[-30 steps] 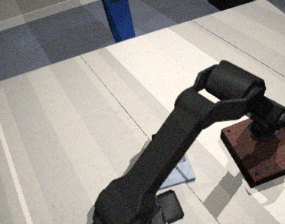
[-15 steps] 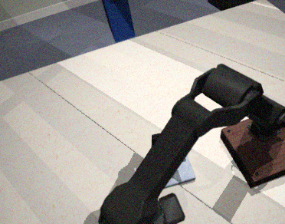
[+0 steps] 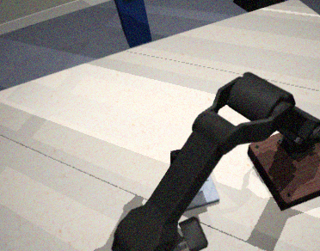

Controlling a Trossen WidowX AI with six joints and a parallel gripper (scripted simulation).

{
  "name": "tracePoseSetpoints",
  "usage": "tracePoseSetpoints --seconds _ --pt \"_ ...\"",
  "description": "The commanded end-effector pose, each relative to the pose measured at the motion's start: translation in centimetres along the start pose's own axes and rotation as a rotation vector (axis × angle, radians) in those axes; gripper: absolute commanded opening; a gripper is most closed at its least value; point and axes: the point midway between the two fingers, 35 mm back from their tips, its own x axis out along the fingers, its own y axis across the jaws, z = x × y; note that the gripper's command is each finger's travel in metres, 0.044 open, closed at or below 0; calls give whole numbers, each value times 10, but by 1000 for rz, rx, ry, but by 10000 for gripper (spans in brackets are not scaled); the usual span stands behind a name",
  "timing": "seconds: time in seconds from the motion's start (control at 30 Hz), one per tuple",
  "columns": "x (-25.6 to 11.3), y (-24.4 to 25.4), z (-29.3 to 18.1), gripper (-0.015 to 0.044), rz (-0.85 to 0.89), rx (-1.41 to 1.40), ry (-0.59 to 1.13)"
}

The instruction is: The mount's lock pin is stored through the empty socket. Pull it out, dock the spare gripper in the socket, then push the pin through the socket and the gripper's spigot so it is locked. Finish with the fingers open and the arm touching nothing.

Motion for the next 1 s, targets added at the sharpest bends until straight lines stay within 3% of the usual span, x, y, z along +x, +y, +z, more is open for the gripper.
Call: tracePoseSetpoints --seconds 0.0,0.83,0.97 --pt "0 0 -1 0 -3 -2 4" --pt "-66 0 -18 0 -3 -2 4" --pt "-61 0 -16 6 2 -6 1"
